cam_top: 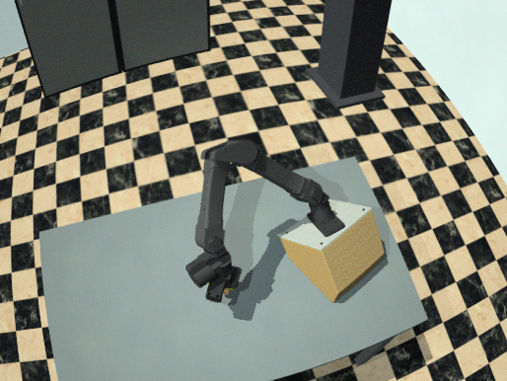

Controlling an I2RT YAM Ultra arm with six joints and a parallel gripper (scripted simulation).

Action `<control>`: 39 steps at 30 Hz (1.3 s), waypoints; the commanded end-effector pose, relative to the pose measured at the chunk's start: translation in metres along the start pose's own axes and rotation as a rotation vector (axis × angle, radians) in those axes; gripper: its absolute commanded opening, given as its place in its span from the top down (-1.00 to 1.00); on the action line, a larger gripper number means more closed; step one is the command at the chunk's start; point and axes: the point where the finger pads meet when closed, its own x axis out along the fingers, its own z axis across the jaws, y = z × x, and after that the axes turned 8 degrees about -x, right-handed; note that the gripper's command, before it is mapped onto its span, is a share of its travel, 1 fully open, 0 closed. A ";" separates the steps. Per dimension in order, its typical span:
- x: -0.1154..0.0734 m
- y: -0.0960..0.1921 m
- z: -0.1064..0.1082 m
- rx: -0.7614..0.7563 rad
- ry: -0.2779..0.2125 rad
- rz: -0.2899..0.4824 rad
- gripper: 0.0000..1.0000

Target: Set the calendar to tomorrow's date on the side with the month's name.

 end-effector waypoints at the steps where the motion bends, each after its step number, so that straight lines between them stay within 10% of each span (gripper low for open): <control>1: -0.011 -0.010 -0.007 0.002 0.021 -0.027 0.11; 22: 0.025 -0.001 0.008 -0.018 -0.009 0.002 0.11; 39: 0.017 -0.013 -0.011 0.009 0.033 -0.037 0.11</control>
